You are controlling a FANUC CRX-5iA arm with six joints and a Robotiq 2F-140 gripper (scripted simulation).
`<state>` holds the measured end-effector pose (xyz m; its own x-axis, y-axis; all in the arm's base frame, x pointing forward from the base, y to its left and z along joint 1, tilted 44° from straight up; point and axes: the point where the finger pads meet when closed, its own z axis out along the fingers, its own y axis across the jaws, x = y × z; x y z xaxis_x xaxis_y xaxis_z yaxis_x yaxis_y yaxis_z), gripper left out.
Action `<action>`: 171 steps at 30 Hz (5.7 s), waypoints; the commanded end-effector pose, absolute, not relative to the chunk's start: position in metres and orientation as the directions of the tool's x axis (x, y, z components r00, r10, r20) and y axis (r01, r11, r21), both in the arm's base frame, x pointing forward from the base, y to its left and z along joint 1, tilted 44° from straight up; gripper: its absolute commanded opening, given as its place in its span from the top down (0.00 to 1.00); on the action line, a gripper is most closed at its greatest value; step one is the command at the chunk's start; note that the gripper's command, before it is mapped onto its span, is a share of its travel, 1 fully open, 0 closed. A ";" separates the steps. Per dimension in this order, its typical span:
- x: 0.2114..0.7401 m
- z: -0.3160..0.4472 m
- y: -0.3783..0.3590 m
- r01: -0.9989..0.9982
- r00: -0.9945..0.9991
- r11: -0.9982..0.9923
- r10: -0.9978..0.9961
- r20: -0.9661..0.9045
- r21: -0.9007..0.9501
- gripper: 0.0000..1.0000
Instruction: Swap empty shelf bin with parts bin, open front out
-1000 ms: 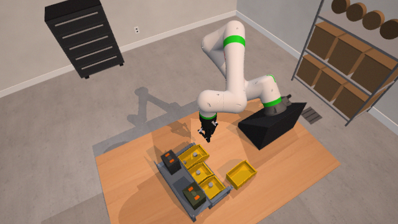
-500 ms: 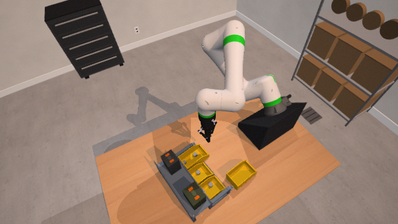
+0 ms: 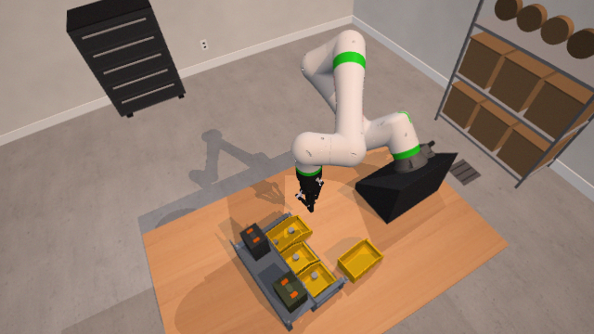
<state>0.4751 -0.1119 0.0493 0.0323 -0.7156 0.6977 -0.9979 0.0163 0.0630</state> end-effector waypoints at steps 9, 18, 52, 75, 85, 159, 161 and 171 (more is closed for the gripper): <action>0.475 0.045 -0.116 -0.998 0.032 0.015 -0.716 0.698 0.062 0.90; 0.474 0.034 -0.127 -0.998 0.032 0.015 -0.716 0.698 0.062 0.90; 0.470 -0.025 -0.185 -0.998 0.032 0.015 -0.716 0.698 0.062 0.90; 0.470 -0.028 -0.188 -0.998 0.033 0.015 -0.716 0.698 0.062 0.90; 0.470 -0.028 -0.188 -0.998 0.033 0.015 -0.716 0.698 0.062 0.90; 0.496 -0.029 -0.187 -0.998 0.033 0.015 -0.716 0.698 0.062 0.90; 0.498 -0.029 -0.187 -0.998 0.033 0.015 -0.716 0.698 0.062 0.90; 0.509 -0.030 -0.188 -0.998 0.033 0.015 -0.716 0.698 0.062 0.90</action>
